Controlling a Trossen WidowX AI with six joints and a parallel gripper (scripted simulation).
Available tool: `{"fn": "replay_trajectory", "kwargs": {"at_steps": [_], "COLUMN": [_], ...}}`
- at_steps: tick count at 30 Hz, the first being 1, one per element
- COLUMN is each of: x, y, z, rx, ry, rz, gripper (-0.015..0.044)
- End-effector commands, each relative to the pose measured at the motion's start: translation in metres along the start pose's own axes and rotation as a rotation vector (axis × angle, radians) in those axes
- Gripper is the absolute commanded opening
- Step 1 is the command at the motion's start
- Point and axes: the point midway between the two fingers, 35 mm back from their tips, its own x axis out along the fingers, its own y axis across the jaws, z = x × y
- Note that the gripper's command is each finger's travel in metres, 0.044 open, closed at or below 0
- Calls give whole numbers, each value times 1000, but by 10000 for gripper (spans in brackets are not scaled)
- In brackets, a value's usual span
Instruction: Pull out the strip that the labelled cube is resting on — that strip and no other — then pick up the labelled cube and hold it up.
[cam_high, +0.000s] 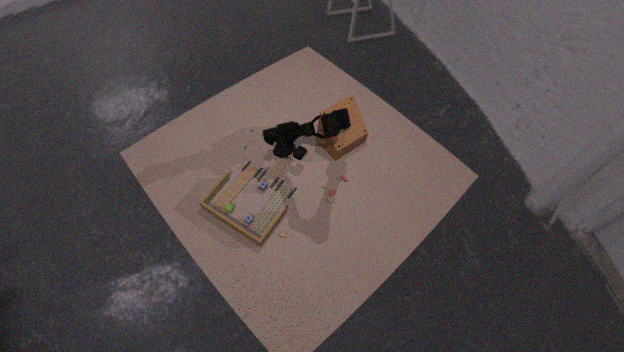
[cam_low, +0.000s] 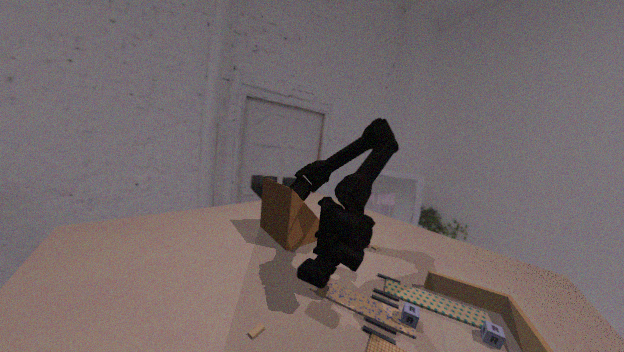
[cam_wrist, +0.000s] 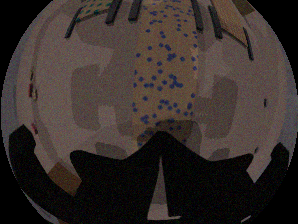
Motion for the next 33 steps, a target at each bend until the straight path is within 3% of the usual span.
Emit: {"fn": "replay_trajectory", "kwargs": {"at_steps": [1, 21, 27, 31, 33], "x": [4, 4, -40, -42, -40], "y": [4, 4, -1, -1, -1], "z": [-11, -11, 2, 2, 11], "rx": [12, 12, 10, 11, 40], "ry": [30, 30, 29, 30, 30], "rz": [10, 10, 7, 8, 7], "gripper": [0, 0, 0, 0, 53]}}
